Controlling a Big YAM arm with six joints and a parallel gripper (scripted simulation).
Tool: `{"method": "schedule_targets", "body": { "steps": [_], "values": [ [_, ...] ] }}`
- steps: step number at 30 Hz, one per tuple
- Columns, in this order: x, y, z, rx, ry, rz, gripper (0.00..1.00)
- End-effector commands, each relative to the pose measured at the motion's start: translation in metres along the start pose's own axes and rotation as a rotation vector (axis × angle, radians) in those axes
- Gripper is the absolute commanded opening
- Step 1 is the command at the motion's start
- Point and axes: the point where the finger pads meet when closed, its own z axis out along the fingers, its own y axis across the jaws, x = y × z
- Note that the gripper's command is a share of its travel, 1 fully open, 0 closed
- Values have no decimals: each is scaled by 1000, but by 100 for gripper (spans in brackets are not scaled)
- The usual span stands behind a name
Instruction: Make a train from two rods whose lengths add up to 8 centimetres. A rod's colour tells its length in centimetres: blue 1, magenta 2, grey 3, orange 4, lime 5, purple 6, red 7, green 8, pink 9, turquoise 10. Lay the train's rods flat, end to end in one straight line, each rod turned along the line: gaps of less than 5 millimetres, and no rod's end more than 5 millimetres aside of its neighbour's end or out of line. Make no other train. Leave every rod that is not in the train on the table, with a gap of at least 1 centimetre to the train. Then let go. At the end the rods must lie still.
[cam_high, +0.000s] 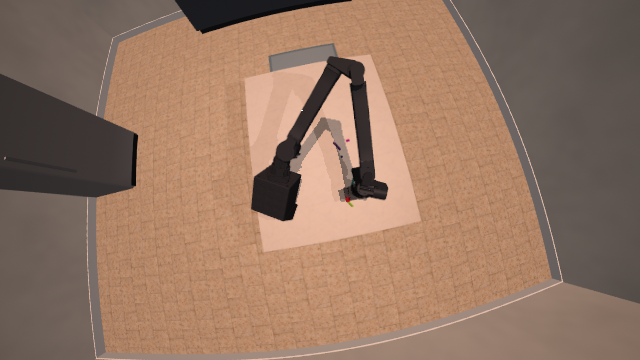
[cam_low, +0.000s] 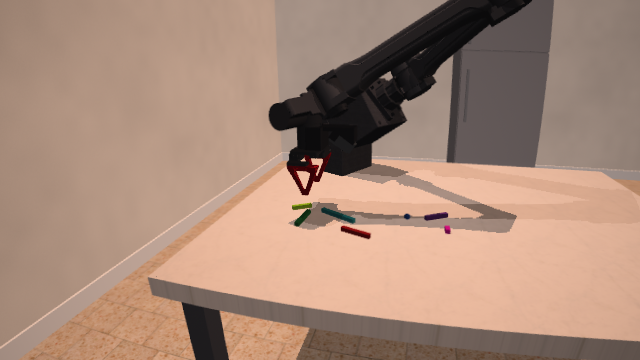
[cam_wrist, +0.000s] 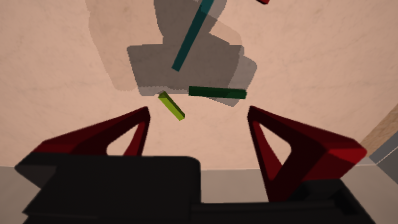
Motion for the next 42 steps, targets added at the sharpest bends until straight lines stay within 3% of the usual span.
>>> {"method": "schedule_targets", "body": {
  "steps": [1, 12, 21, 26, 28, 33, 37, 38, 40, 41, 42],
  "values": [
    [3, -2, 1, -2, -5, 8, 100],
    [-19, -10, 2, -13, 4, 66, 100],
    [-73, -31, 7, -29, 31, 334, 100],
    [-64, -23, 11, -40, 33, 360, 100],
    [-94, -33, 9, -38, 40, 442, 100],
    [-129, -46, 10, -28, 49, 593, 100],
    [-120, -41, 14, -38, 53, 615, 100],
    [-112, -42, 6, -17, 58, 634, 100],
    [-112, -42, 6, -17, 58, 634, 100],
    [-140, -41, 11, -34, 54, 658, 100],
    [-153, -43, 12, -31, 56, 715, 100]
  ]
}}
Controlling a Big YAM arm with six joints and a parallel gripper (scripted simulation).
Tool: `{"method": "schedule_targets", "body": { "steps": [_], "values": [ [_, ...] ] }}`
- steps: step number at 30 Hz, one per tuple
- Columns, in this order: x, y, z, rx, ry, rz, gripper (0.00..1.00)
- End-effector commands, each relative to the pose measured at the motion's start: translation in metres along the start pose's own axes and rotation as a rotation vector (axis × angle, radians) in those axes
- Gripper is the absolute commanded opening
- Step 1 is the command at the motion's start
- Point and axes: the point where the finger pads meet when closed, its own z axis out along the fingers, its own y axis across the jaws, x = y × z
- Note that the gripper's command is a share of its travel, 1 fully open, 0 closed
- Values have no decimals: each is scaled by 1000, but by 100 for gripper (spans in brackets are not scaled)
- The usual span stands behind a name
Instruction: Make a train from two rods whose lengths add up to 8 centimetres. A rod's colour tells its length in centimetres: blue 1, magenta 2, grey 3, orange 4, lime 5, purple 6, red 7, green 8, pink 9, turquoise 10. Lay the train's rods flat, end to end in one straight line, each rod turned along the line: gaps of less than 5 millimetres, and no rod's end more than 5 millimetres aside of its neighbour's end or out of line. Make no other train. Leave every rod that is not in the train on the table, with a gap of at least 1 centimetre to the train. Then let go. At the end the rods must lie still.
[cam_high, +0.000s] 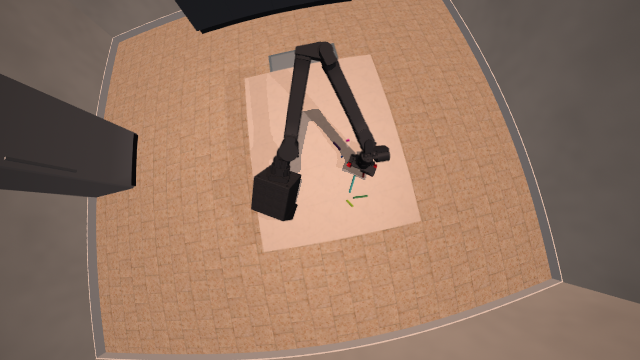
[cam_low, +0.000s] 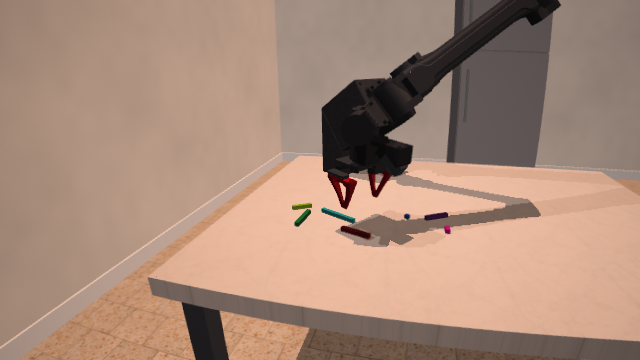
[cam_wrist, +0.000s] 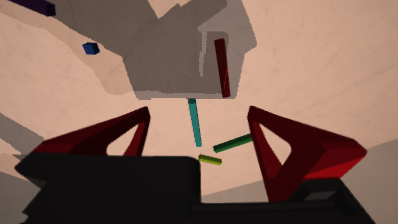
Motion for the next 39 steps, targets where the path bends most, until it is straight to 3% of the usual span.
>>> {"method": "schedule_targets", "body": {
  "steps": [1, 5, 6, 12, 13, 15, 17, 20, 21, 24, 26, 27, 30, 32, 33, 39],
  "values": [
    [-24, 17, 1, -16, -5, 109, 100],
    [-53, 24, -2, -2, -19, 205, 100],
    [-58, 36, -2, -11, -10, 277, 100],
    [-44, 25, -4, 4, -6, 312, 100],
    [-66, 44, -3, -12, -10, 336, 100],
    [-66, 44, -3, -12, -10, 336, 100],
    [-84, 59, -6, -11, -16, 444, 100],
    [-99, 62, -8, -5, -33, 483, 100],
    [-101, 72, -9, -12, -25, 545, 100],
    [-97, 71, -4, -18, -17, 554, 100],
    [-89, 61, -9, 3, -19, 580, 100],
    [-108, 79, -10, -14, -29, 593, 100],
    [-126, 98, -15, -20, -43, 716, 100],
    [-126, 98, -15, -20, -43, 716, 100],
    [-148, 95, -21, -15, -80, 721, 100],
    [-149, 123, -23, -34, -67, 878, 100]
  ]
}}
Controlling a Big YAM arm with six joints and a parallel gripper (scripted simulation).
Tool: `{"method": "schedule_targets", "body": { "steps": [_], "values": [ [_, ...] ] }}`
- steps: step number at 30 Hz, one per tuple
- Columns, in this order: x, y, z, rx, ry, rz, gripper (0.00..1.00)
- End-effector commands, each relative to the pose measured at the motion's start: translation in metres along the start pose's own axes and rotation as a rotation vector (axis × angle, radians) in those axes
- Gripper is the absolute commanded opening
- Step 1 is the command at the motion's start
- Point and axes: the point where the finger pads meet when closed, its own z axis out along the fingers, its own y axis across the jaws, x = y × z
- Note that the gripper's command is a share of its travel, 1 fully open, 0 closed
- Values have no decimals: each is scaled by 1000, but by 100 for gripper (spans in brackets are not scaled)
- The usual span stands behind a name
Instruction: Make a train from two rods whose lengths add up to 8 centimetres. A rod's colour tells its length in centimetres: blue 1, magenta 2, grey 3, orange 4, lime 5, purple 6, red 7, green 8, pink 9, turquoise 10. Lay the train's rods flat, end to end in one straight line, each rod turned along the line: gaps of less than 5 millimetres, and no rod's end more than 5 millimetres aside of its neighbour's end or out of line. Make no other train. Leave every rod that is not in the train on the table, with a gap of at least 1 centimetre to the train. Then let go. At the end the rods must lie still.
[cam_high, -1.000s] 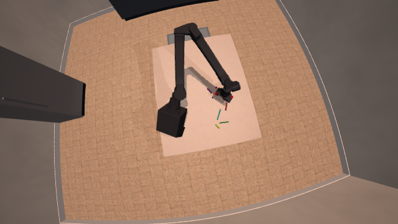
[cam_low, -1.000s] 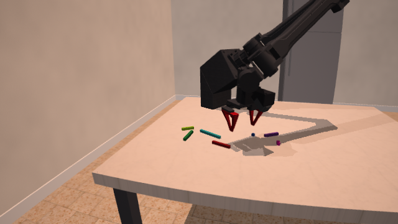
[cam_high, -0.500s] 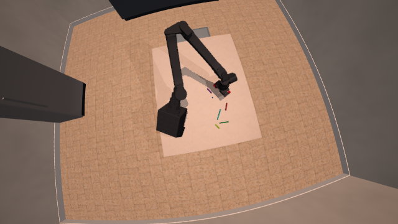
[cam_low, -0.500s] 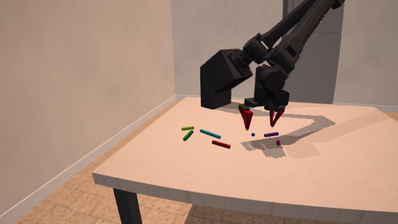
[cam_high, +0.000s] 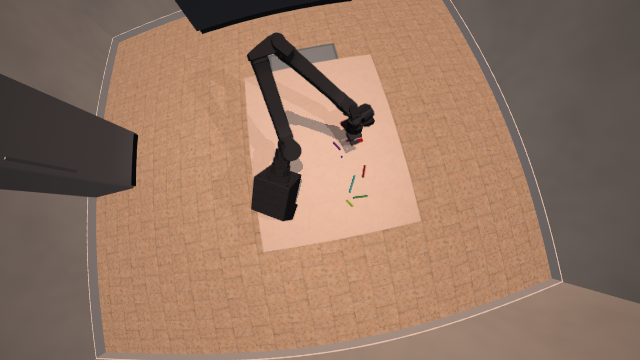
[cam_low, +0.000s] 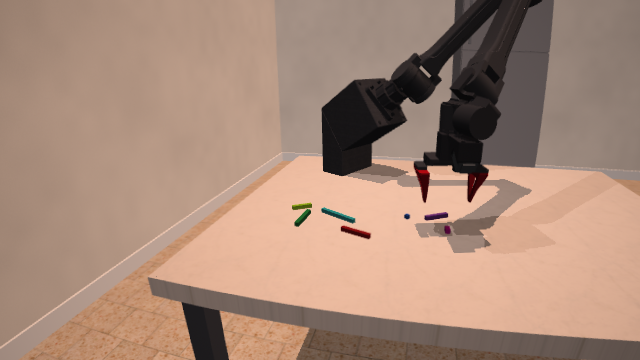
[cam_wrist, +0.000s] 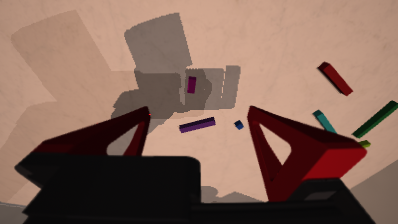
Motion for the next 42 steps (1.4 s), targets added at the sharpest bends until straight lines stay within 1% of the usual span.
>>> {"method": "schedule_targets", "body": {
  "steps": [1, 2, 3, 6, 7, 42],
  "values": [
    [3, 12, -2, -9, 1, 123, 100],
    [5, 13, -1, -9, 4, 134, 100],
    [9, 7, 5, -3, 24, 155, 100],
    [8, 8, 4, -5, 21, 158, 100],
    [3, 9, 3, -7, 13, 152, 23],
    [1, 10, 3, -8, 10, 144, 23]
  ]
}}
